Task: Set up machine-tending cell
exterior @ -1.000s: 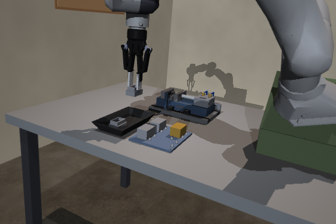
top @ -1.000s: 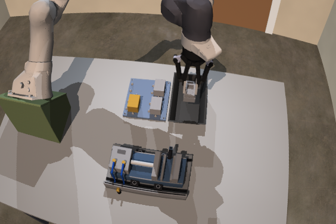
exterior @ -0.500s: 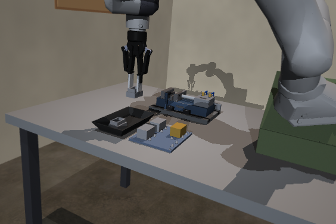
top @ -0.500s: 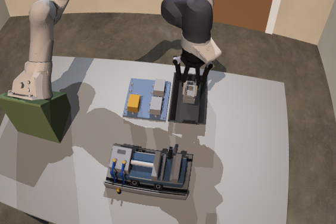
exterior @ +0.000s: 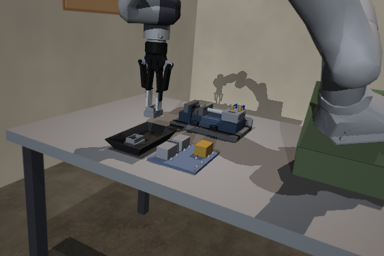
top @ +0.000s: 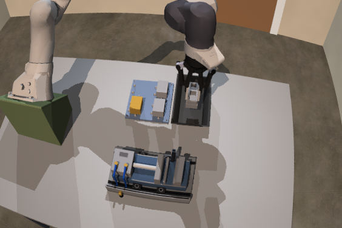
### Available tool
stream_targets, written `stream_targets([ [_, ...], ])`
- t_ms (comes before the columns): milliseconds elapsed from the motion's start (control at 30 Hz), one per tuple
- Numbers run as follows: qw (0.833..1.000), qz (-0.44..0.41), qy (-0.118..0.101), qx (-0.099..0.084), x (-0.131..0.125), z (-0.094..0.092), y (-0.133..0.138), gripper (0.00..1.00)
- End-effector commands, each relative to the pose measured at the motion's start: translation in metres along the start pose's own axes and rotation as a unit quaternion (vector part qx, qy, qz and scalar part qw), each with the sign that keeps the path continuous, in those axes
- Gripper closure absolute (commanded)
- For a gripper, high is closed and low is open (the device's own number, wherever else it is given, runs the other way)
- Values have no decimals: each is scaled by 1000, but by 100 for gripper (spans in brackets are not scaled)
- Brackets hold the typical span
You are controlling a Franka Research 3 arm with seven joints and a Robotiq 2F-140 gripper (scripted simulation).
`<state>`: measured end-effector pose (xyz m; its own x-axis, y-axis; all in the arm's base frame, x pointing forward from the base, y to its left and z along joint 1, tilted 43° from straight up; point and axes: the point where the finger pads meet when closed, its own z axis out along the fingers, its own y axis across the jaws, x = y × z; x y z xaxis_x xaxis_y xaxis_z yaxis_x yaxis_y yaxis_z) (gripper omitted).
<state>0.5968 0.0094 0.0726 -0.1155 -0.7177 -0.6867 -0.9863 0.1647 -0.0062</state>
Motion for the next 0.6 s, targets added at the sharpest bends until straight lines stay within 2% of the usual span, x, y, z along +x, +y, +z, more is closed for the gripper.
stream_targets([
  [0,1000,-3,2,4,2,5,-2,100],
  [567,1000,-3,2,4,2,35,-3,100],
])
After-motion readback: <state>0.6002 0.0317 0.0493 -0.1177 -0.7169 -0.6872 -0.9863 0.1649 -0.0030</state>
